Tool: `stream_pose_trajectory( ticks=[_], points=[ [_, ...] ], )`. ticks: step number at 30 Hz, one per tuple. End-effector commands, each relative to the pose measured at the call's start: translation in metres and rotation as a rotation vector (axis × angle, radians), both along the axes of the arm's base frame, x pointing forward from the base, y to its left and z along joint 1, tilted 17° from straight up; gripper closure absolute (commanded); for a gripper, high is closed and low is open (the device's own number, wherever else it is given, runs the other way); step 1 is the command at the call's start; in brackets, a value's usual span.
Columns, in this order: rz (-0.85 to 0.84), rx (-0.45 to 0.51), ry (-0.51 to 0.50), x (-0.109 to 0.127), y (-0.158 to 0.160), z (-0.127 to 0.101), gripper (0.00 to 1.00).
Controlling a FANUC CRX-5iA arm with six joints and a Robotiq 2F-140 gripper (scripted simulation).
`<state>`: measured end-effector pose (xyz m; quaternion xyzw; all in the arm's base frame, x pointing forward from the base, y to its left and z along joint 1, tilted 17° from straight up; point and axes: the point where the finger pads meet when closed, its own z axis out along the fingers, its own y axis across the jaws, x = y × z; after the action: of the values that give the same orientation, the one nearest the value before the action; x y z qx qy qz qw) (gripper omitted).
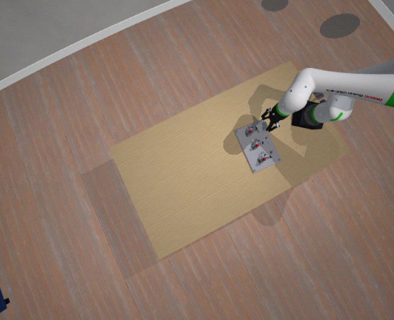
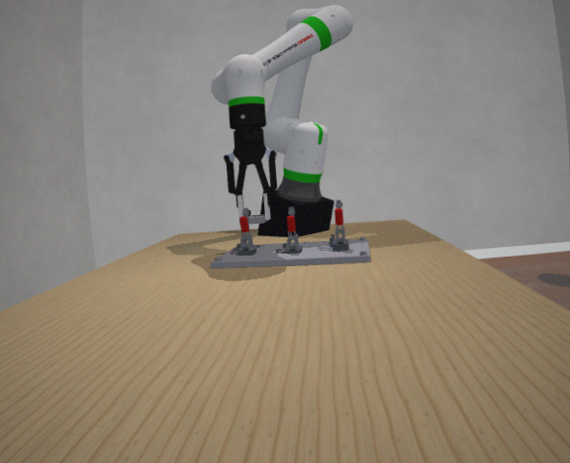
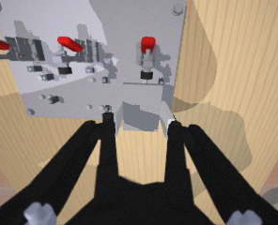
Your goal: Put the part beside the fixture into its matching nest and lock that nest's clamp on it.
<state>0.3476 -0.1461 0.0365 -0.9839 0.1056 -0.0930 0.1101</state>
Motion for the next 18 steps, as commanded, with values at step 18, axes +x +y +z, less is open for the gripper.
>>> stream_pose_trajectory(
  ticks=[18],
  points=[
    [0.0,0.0,0.0,0.0022,0.0015,-0.0084,1.0]
  ],
)
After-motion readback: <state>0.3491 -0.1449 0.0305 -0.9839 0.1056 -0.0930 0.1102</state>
